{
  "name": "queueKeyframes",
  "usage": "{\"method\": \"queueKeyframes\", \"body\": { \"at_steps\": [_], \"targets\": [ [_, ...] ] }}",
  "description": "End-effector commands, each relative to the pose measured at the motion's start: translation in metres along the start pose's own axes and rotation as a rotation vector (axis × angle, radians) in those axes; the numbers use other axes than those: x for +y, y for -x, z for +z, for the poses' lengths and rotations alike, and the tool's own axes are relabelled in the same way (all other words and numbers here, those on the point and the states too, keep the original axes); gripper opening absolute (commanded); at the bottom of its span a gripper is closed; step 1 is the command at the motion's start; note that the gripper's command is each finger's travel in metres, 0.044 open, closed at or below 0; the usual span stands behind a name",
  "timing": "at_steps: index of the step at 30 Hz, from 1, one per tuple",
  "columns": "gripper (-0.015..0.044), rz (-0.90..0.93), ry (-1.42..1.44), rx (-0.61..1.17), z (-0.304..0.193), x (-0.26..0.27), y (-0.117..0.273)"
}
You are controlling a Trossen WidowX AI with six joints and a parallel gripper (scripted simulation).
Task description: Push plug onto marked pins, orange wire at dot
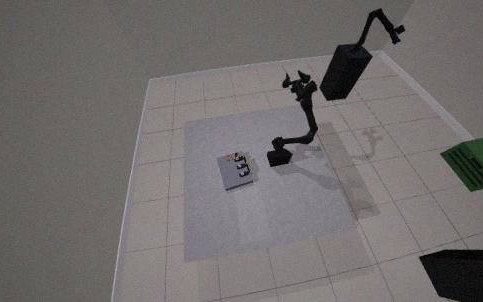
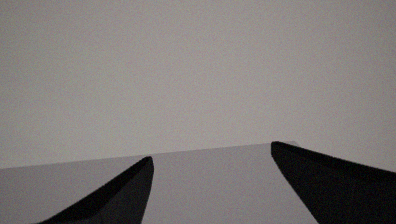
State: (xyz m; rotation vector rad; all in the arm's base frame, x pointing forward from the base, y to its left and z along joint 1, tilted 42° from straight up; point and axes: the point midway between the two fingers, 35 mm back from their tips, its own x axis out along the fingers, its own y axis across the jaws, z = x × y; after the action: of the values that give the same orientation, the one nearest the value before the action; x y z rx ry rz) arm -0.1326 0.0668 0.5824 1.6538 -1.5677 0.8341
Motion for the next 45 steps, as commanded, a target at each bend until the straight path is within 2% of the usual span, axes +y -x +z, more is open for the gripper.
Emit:
{"method": "queueKeyframes", "body": {
  "at_steps": [1,11,45],
  "targets": [
    [0.0374,-0.001,0.001,0.000,0.000,0.000,0.000],
    [0.0115,-0.058,0.092,-0.018,0.016,-0.017,-0.015],
    [0.0115,-0.403,0.556,0.009,0.093,-0.128,-0.061]
  ]
}}
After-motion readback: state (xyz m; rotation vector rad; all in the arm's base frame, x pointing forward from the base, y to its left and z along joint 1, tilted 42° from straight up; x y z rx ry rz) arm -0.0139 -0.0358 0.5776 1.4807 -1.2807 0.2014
